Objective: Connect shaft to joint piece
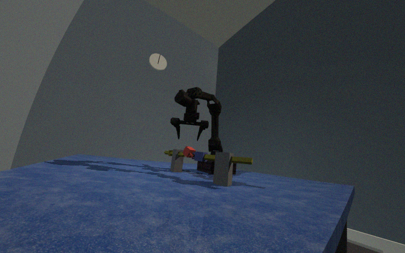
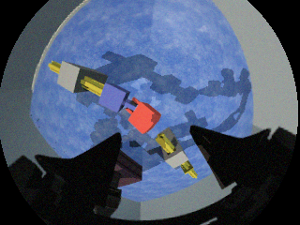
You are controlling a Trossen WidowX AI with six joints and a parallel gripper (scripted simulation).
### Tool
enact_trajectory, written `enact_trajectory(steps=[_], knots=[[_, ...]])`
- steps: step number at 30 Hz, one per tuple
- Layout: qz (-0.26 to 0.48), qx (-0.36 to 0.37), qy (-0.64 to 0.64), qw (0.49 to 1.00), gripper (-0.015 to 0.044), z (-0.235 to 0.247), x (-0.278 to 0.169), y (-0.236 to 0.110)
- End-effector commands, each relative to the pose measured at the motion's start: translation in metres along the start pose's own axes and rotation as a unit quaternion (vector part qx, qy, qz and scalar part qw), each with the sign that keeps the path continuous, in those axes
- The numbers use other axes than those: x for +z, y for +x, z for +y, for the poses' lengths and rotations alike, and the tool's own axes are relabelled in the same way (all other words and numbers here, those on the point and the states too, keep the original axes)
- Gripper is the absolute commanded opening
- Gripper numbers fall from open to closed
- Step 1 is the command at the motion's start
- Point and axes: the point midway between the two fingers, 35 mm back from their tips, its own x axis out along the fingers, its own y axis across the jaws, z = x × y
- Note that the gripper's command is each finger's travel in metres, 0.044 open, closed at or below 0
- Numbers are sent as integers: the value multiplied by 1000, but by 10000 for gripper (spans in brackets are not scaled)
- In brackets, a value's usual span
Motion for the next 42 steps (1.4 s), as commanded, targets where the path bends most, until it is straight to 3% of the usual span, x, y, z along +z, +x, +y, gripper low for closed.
enact_trajectory(steps=[1, 12, 24, 32, 37, 42], knots=[[1, -2, 81, 997, 440, 0, 0, -13], [3, -2, 269, 963, 440, 1, -2, -42], [5, -4, 453, 892, 440, 5, -7, -71], [5, -4, 456, 890, 440, 4, -8, -70], [2, -6, 475, 880, 440, -17, -27, -42], [1, -6, 473, 881, 440, -18, -28, -41]])
